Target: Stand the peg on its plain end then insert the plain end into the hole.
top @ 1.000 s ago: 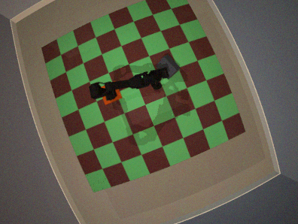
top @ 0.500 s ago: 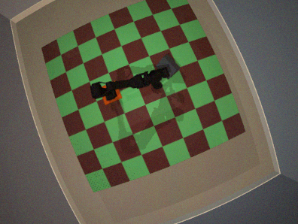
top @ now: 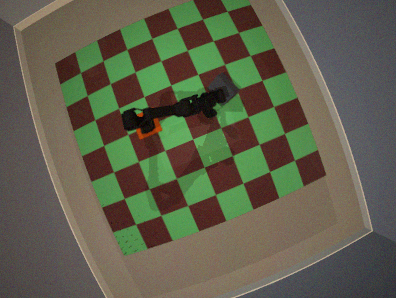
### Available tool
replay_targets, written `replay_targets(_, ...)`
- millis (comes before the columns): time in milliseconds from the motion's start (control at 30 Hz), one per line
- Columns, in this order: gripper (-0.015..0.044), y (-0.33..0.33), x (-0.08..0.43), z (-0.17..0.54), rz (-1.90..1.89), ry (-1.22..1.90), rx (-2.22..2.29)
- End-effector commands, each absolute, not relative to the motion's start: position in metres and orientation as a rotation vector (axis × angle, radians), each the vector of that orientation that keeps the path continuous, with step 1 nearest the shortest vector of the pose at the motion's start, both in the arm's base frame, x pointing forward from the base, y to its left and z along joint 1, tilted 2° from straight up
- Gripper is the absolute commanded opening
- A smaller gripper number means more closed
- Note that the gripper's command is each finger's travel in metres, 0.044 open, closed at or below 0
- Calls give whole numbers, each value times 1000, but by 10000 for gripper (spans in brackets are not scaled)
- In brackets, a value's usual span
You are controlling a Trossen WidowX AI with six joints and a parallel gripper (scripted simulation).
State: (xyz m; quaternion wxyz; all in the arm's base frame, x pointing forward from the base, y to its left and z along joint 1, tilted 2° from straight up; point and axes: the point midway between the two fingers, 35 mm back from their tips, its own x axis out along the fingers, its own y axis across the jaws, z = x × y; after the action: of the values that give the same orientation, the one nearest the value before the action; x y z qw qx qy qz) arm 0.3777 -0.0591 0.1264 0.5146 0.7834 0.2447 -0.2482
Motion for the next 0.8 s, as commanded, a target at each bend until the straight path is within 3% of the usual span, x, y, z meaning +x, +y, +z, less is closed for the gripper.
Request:
replay_targets(0,0,-59,380,123,-603,586,1884)
replay_targets(767,0,-58,391,115,-602,586,1885)
